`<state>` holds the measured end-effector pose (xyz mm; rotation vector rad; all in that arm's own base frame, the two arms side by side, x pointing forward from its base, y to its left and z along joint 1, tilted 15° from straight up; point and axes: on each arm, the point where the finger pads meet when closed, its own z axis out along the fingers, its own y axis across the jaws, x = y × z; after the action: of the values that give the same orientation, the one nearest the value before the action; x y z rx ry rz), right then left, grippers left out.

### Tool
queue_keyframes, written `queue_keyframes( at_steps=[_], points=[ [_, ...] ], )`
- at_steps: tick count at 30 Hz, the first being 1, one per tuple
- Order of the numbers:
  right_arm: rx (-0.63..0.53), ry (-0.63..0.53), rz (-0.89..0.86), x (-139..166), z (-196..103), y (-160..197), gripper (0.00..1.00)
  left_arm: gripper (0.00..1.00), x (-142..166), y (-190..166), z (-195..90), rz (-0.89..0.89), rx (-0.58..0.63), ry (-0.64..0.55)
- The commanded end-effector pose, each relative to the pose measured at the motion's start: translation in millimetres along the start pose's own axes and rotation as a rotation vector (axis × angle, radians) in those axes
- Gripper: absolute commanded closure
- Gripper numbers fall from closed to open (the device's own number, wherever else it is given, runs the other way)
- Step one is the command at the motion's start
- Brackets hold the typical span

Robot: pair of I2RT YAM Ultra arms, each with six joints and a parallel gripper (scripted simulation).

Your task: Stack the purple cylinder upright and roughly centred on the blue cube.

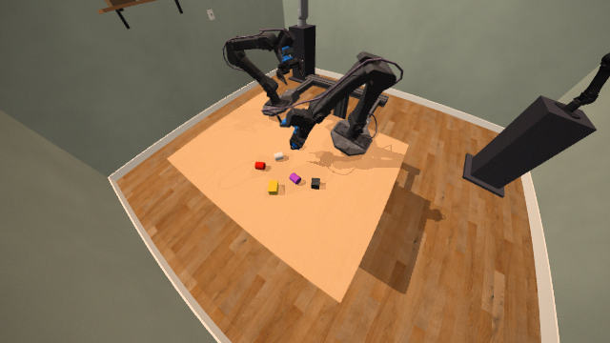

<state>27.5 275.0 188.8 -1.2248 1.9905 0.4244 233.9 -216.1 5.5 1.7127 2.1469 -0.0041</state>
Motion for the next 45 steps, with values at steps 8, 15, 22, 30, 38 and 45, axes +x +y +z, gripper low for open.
queue_keyframes(
  at_steps=[8,15,22,30,38,45],
  points=[
    [-0.09,-0.184,0.023,-42,89,0,0.0,0.36,6,43,3,0.273,0.247,-0.043],
    [-0.023,-0.302,-0.006,-44,137,-53,0.0,0.36,28,98,0,0.378,0.313,-0.181],
    [0.059,-0.329,-0.03,-22,159,-100,0.0,0.36,61,142,-4,0.393,0.306,-0.281],
    [0.105,-0.283,-0.02,5,169,-124,0.0,0.36,90,164,-5,0.362,0.291,-0.321],
    [0.117,-0.284,-0.015,2,169,-127,0.0,0.36,94,169,-2,0.351,0.279,-0.307],
    [0.112,-0.294,-0.017,-1,167,-125,0.0,0.36,92,163,0,0.352,0.292,-0.307]
  ],
)
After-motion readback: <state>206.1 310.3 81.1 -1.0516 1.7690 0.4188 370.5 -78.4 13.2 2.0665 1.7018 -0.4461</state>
